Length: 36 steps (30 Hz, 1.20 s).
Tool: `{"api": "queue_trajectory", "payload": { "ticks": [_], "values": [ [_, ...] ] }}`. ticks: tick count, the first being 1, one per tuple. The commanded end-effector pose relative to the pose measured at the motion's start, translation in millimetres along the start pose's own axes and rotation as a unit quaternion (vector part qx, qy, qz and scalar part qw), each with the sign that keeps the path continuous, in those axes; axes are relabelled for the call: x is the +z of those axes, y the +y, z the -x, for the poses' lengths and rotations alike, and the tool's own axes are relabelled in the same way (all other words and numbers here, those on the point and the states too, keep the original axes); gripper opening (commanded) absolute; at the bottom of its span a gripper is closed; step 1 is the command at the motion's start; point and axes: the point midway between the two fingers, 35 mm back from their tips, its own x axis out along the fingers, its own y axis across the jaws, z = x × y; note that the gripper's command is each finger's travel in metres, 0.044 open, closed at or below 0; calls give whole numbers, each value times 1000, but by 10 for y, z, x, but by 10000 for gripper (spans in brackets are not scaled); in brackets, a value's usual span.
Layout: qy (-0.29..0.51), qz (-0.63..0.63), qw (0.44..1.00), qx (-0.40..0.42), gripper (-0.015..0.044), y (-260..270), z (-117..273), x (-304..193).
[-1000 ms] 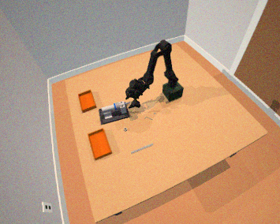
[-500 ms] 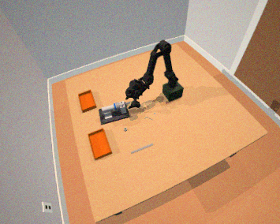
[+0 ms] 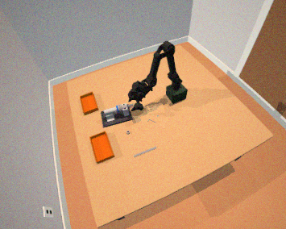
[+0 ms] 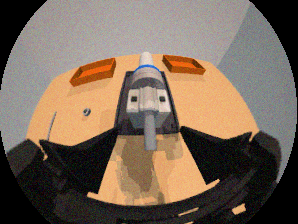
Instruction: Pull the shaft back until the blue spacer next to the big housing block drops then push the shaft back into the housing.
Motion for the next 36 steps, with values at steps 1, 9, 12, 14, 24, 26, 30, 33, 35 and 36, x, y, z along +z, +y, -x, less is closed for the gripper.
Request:
{"api": "queue_trajectory", "payload": {
  "ticks": [1, 9, 12, 14, 24, 26, 30, 33, 35, 36],
  "values": [
    [0, 2, 1000, 2, 440, 5, -6, -4],
    [0, 2, 1000, 2, 440, 5, -68, -1],
    [0, 2, 1000, 2, 440, 5, -114, 0],
    [0, 2, 1000, 1, 440, 5, -145, -1],
    [0, 2, 1000, 1, 440, 5, -184, -2],
    [0, 2, 1000, 1, 440, 5, -184, -2],
    [0, 2, 1000, 1, 440, 5, -184, -2],
    [0, 2, 1000, 1, 440, 5, -184, -2],
    [0, 2, 1000, 1, 440, 5, -184, -2],
    [0, 2, 1000, 1, 440, 5, -184, -2]
  ]
}}
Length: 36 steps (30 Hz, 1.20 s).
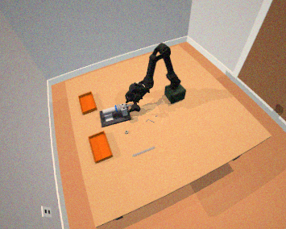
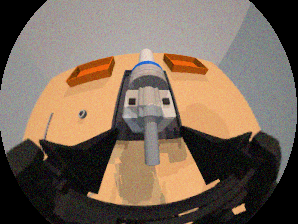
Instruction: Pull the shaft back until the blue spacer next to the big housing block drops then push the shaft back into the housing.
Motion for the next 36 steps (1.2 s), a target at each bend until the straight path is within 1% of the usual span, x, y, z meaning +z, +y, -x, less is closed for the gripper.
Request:
{"api": "queue_trajectory", "payload": {
  "ticks": [1, 18, 33, 36],
  "values": [
    [1, 2, 1000, 2, 440, 5, -8, -8],
    [1, 2, 1000, 2, 440, 16, -17, -21],
    [-1, 1, 1000, 1, 46, 13, -7, -3],
    [-1, 1, 1000, 1, 26, 13, -7, -3]
  ]
}}
